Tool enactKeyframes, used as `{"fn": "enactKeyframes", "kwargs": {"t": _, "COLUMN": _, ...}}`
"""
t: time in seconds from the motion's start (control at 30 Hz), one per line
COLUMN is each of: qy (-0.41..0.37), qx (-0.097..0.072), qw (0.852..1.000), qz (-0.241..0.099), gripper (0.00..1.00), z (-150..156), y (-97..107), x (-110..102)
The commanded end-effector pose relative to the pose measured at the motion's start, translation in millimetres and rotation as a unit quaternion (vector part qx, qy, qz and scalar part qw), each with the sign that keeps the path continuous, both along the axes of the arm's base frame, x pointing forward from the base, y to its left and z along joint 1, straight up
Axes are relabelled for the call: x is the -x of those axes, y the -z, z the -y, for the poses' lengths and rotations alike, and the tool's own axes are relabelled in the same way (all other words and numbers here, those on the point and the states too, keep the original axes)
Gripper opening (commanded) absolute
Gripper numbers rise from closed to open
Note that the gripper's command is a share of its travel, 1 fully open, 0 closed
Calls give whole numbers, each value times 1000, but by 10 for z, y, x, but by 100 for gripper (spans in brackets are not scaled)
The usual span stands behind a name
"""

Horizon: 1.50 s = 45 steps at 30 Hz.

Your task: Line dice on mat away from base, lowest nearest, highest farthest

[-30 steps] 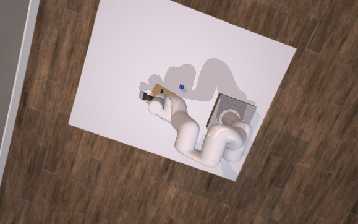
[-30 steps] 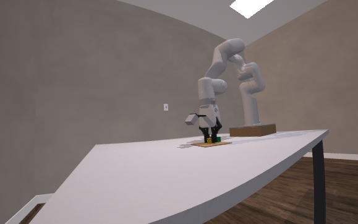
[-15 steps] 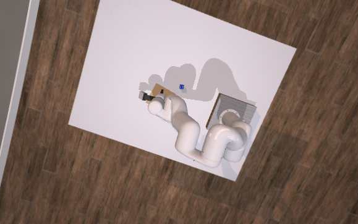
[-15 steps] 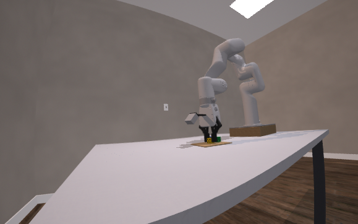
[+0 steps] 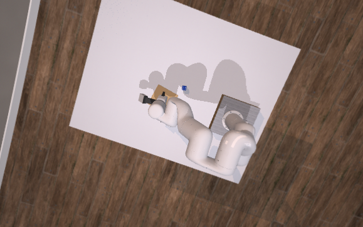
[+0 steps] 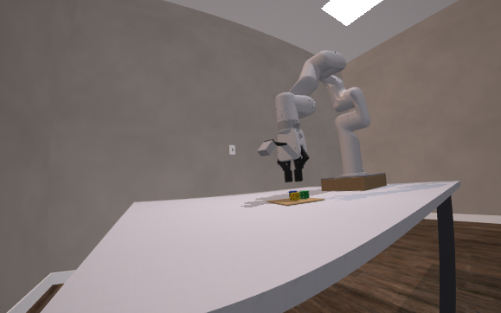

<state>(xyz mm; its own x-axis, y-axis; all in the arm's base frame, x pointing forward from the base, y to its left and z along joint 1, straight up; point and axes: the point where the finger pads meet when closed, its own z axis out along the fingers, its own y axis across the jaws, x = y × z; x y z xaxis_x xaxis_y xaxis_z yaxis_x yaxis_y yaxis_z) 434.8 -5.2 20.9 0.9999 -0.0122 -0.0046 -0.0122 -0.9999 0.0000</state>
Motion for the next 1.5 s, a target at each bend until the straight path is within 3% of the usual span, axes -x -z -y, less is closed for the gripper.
{"fn": "enactKeyframes", "kwargs": {"t": 0.0, "qy": 0, "qx": 0, "qw": 1000, "qz": 2, "gripper": 42, "z": 0, "y": -211, "x": -17}}
{"fn": "enactKeyframes", "kwargs": {"t": 0.33, "qy": 0, "qx": 0, "qw": 1000, "qz": 2, "gripper": 42, "z": 0, "y": -321, "x": -16}}
{"fn": "enactKeyframes", "kwargs": {"t": 0.37, "qy": 0, "qx": 0, "qw": 1000, "qz": 2, "gripper": 100, "z": 0, "y": -321, "x": -16}}
{"fn": "enactKeyframes", "kwargs": {"t": 1.03, "qy": -1, "qx": 0, "qw": 1000, "qz": 2, "gripper": 100, "z": 11, "y": -320, "x": -9}}
{"fn": "enactKeyframes", "kwargs": {"t": 1.13, "qy": -22, "qx": 0, "qw": 1000, "qz": 2, "gripper": 100, "z": 396, "y": -288, "x": 286}}
{"fn": "enactKeyframes", "kwargs": {"t": 1.17, "qy": -22, "qx": 0, "qw": 1000, "qz": 2, "gripper": 100, "z": 396, "y": -288, "x": 286}}
{"fn": "enactKeyframes", "kwargs": {"t": 1.2, "qy": -34, "qx": 0, "qw": 999, "qz": 2, "gripper": 100, "z": 597, "y": -264, "x": 478}}
{"fn": "enactKeyframes", "kwargs": {"t": 1.27, "qy": -34, "qx": 0, "qw": 999, "qz": 2, "gripper": 100, "z": 597, "y": -264, "x": 478}}
{"fn": "enactKeyframes", "kwargs": {"t": 1.3, "qy": -47, "qx": 0, "qw": 999, "qz": 2, "gripper": 100, "z": 777, "y": -238, "x": 682}}
{"fn": "enactKeyframes", "kwargs": {"t": 1.33, "qy": -47, "qx": 0, "qw": 999, "qz": 2, "gripper": 100, "z": 777, "y": -238, "x": 682}}
{"fn": "enactKeyframes", "kwargs": {"t": 1.37, "qy": -57, "qx": 0, "qw": 998, "qz": 2, "gripper": 100, "z": 913, "y": -213, "x": 862}}
{"fn": "enactKeyframes", "kwargs": {"t": 1.47, "qy": -57, "qx": 0, "qw": 998, "qz": 2, "gripper": 100, "z": 913, "y": -213, "x": 862}}
